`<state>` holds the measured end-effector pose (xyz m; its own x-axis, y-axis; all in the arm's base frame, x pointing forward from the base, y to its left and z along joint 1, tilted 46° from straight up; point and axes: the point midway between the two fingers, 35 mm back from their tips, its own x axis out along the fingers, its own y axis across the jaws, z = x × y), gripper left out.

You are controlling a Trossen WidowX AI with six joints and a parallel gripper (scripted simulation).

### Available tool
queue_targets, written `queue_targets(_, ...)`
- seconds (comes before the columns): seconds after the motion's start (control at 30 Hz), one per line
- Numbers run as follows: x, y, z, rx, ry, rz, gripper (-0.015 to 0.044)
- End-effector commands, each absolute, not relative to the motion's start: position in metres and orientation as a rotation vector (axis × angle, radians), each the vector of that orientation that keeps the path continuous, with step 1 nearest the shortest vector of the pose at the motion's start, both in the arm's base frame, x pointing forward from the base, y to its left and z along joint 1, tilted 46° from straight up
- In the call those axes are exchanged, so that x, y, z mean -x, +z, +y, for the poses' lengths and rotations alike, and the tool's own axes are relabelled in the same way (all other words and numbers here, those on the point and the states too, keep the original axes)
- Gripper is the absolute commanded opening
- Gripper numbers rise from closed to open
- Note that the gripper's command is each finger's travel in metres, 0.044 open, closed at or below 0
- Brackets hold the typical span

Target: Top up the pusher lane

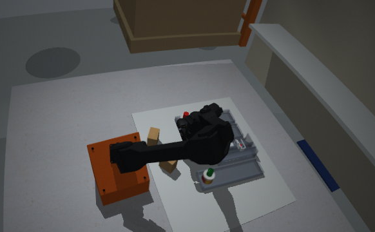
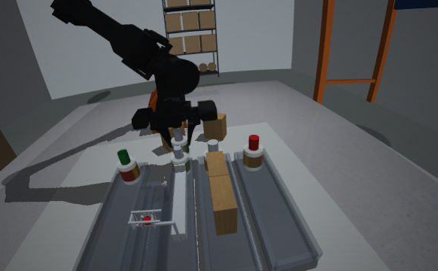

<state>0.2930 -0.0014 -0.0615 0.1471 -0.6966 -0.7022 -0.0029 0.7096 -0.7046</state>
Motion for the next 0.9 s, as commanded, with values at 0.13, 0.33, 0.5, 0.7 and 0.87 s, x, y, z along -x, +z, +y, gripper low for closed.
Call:
queue_targets(0.13, -0.3, -0.06, -0.001, 0.643, -0.553, 1.335, 0.0)
queue_targets(0.33, -0.302, -0.06, 0.0, 0.643, -0.553, 1.335, 0.0)
queue_targets(0.5, -0.304, -0.06, 0.0, 0.643, -0.553, 1.335, 0.0)
queue_targets(0.7, -0.307, -0.059, 0.0, 0.643, -0.553, 1.335, 0.0)
queue_targets(0.87, -0.309, -0.059, 0.0, 0.643, -0.554, 1.335, 0.0)
